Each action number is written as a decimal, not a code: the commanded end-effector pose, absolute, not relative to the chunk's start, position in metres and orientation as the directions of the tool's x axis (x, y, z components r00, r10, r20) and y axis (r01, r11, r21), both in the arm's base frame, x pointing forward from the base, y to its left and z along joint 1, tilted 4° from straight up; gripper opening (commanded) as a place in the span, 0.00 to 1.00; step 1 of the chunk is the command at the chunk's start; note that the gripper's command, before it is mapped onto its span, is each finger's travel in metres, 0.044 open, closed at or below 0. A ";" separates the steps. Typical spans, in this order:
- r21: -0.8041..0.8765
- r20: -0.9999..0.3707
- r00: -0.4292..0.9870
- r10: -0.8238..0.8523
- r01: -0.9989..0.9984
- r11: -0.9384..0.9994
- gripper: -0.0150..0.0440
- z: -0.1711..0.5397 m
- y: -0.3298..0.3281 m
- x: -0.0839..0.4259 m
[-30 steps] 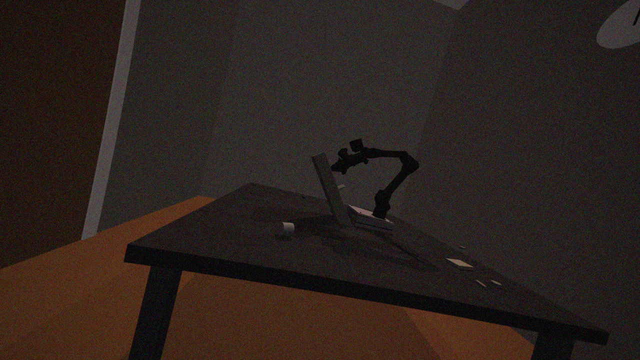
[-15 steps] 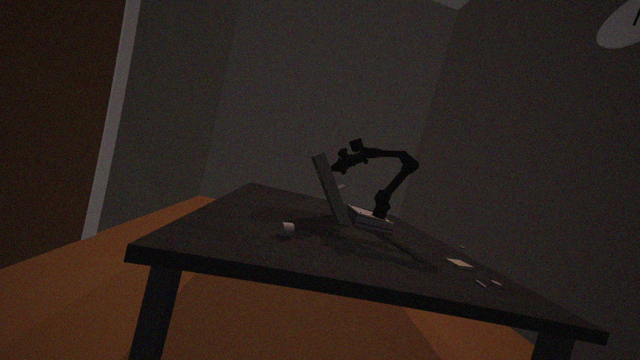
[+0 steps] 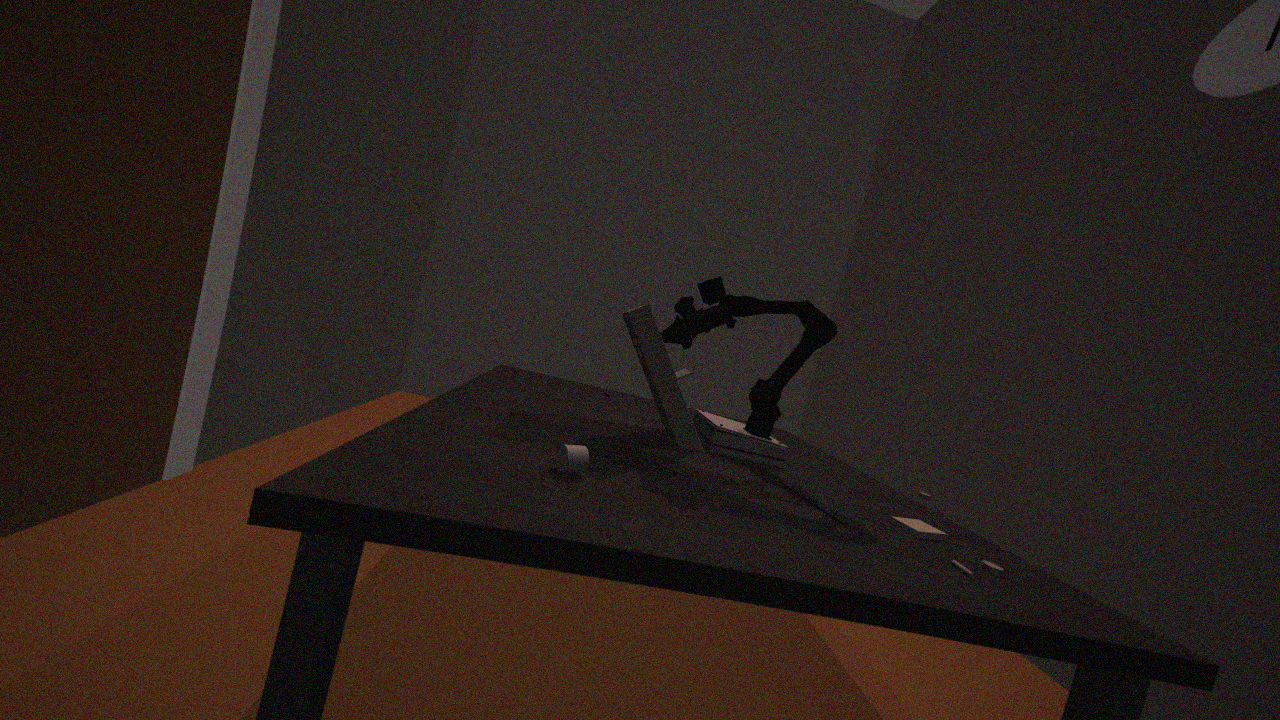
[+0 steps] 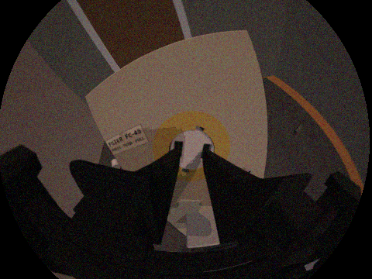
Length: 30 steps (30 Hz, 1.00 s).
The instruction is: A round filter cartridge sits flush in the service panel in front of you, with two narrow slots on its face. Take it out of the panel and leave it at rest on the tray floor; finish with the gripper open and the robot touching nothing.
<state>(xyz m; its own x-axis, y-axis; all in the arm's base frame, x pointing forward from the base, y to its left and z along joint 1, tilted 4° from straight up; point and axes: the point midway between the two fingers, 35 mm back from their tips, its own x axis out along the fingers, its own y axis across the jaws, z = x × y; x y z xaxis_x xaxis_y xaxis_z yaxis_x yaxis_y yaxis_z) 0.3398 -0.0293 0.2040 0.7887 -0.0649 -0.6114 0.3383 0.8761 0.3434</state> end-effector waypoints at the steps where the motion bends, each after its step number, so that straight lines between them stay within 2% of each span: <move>1: 0.344 -0.610 0.790 -0.068 0.341 0.875 0.44 0.204 -0.030 0.340; 30: 0.345 -0.609 0.790 -0.068 0.340 0.875 0.44 0.197 -0.030 0.349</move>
